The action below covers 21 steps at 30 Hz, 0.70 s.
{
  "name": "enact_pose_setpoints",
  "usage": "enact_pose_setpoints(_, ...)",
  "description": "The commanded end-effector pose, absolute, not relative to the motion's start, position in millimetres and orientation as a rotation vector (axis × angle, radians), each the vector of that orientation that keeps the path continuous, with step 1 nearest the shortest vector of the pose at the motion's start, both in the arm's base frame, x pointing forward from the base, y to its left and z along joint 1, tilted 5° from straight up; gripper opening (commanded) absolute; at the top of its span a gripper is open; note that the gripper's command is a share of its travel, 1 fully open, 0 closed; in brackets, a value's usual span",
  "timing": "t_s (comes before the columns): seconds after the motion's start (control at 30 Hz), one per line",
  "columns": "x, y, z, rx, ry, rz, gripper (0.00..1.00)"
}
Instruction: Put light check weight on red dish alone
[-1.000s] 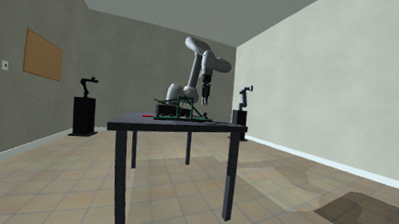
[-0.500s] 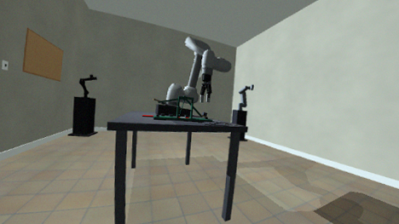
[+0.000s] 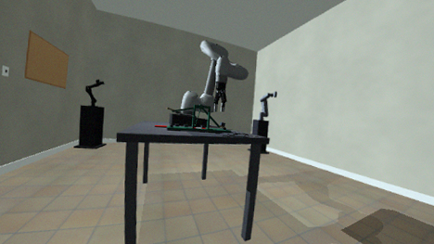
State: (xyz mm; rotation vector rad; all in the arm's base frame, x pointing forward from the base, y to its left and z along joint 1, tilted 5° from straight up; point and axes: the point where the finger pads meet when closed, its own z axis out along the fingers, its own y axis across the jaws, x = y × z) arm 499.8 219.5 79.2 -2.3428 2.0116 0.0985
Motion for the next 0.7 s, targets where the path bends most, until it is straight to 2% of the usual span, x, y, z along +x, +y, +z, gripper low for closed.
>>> enact_pose_setpoints(0.0,469,191,68,-2.363,1.981,0.098,1.00)
enact_pose_setpoints(0.2,384,133,36,-2.418,1.910,0.095,1.00)
enact_pose_setpoints(0.3,370,126,31,-2.426,1.900,0.095,1.00)
enact_pose_setpoints(0.33,370,126,31,-2.426,1.900,0.095,0.35)
enact_pose_setpoints(0.67,370,126,31,-2.426,1.900,0.095,0.35)
